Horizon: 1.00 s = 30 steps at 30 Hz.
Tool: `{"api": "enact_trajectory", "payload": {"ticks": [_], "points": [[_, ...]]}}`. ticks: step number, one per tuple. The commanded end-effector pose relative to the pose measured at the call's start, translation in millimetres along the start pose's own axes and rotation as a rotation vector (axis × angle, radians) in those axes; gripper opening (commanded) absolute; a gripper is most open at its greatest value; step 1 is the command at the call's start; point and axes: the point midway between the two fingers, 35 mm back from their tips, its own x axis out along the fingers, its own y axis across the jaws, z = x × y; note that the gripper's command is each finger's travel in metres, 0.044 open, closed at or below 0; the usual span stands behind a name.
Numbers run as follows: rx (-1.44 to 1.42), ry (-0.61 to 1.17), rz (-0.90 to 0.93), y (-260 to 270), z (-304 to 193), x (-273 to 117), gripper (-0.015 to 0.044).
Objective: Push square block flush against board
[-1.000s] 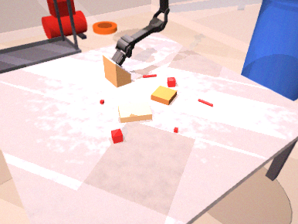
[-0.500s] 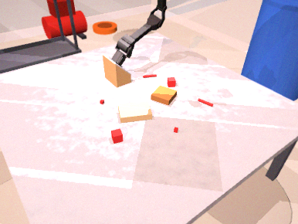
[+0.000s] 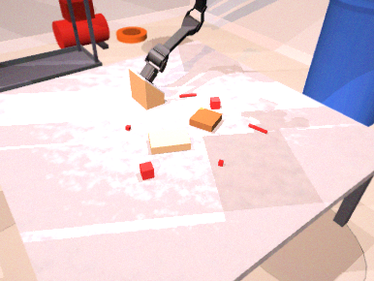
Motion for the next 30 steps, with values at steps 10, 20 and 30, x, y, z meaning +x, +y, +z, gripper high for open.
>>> {"api": "enact_trajectory", "payload": {"ticks": [10, 20, 30], "points": [[-0.205, 0.349, 0.074, 0.5, -106.3, -6.5, 0.0], [-0.26, 0.514, 0.143, 10.6, -162.3, -22.8, 0.0], [-0.374, 0.693, 0.271, 22.9, -218.6, -49.7, 0.0]]}}
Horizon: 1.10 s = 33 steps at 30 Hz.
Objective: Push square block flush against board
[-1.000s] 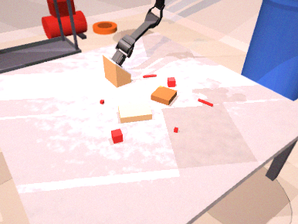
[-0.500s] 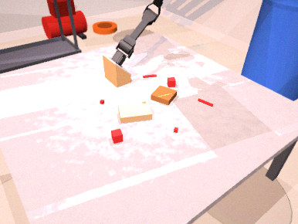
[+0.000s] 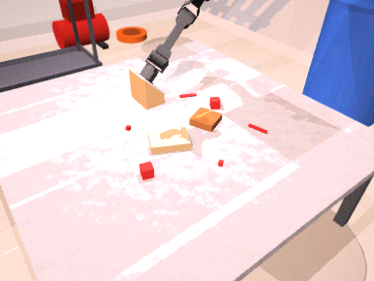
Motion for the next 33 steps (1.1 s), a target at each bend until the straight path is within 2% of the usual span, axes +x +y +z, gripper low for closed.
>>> {"api": "enact_trajectory", "payload": {"ticks": [1, 17, 33], "points": [[-0.064, 0.088, 0.063, 16.1, -28.9, 6.2, 0.0], [-0.38, 0.353, 0.399, 83.5, -126.9, -1.1, 0.0], [-0.666, 0.496, 0.84, 148.8, -212.3, -47.8, 0.0]]}}
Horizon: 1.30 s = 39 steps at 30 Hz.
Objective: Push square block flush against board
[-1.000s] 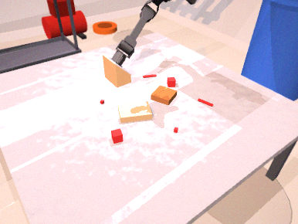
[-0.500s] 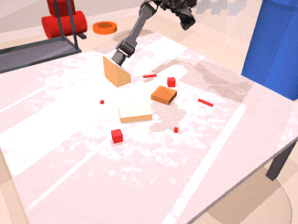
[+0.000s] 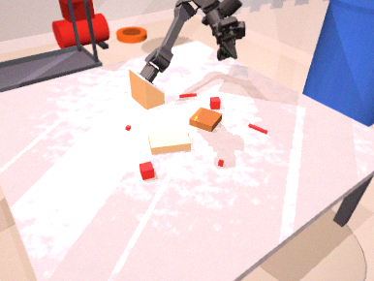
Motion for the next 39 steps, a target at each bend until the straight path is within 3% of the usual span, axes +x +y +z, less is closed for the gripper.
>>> {"api": "enact_trajectory", "payload": {"ticks": [1, 19, 39], "points": [[-0.094, 0.02, 0.12, 30.4, -8.3, 10.2, 0.0], [-0.461, -0.013, 0.589, 150.3, -37.7, 16.6, 0.0], [-0.793, -0.213, 1.104, 260.6, -74.2, -25.8, 0.0]]}}
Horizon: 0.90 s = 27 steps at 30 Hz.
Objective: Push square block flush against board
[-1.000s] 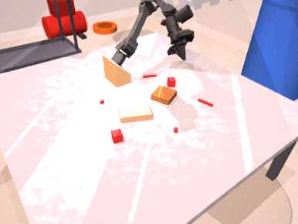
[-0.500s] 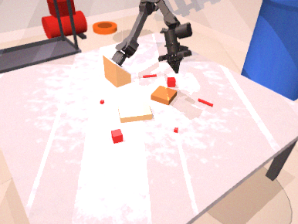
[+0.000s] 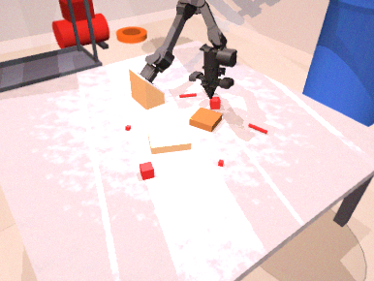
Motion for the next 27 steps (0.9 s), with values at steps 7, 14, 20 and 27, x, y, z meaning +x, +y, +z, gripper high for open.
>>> {"api": "enact_trajectory", "payload": {"ticks": [7, 14, 20, 27], "points": [[-0.092, -0.067, 0.103, 23.4, 11.9, 12.8, 0.0], [-0.092, -0.071, 0.105, 31.2, 15.7, 65.6, 0.0], [-0.092, -0.071, 0.105, 31.7, 15.9, 67.8, 0.0], [-0.093, -0.069, 0.106, 30.0, 8.3, 68.8, 0.0]]}}
